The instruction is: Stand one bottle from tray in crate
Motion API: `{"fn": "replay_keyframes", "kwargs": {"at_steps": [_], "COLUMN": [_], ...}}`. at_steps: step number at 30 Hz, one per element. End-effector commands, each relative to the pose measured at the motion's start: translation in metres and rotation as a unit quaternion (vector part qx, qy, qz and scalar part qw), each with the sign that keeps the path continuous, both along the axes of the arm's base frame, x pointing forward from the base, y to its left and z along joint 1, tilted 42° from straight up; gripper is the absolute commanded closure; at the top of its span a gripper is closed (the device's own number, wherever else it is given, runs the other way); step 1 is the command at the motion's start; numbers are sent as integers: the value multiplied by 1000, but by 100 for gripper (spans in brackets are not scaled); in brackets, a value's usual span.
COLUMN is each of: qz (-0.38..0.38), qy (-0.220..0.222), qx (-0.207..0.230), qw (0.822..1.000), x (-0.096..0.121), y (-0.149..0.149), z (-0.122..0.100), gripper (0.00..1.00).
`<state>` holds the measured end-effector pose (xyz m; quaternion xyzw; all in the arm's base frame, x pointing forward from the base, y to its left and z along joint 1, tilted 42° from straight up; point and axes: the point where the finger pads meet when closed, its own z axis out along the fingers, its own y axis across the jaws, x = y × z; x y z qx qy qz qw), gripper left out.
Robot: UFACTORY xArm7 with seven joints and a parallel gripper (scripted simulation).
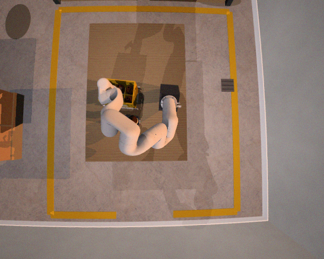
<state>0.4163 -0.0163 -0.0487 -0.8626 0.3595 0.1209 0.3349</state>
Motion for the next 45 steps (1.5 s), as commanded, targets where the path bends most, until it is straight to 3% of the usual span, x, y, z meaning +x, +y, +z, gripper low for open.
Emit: {"fn": "replay_keyframes", "kwargs": {"at_steps": [1,28,45], "qz": [-2,-2,-2], "qy": [-1,-1,-1], "qx": [-1,-1,-1], "qw": [1000,1000,1000], "x": [1,1,0], "y": [-2,-3,-18], "z": [1,2,18], "gripper": [35,35,35]}}
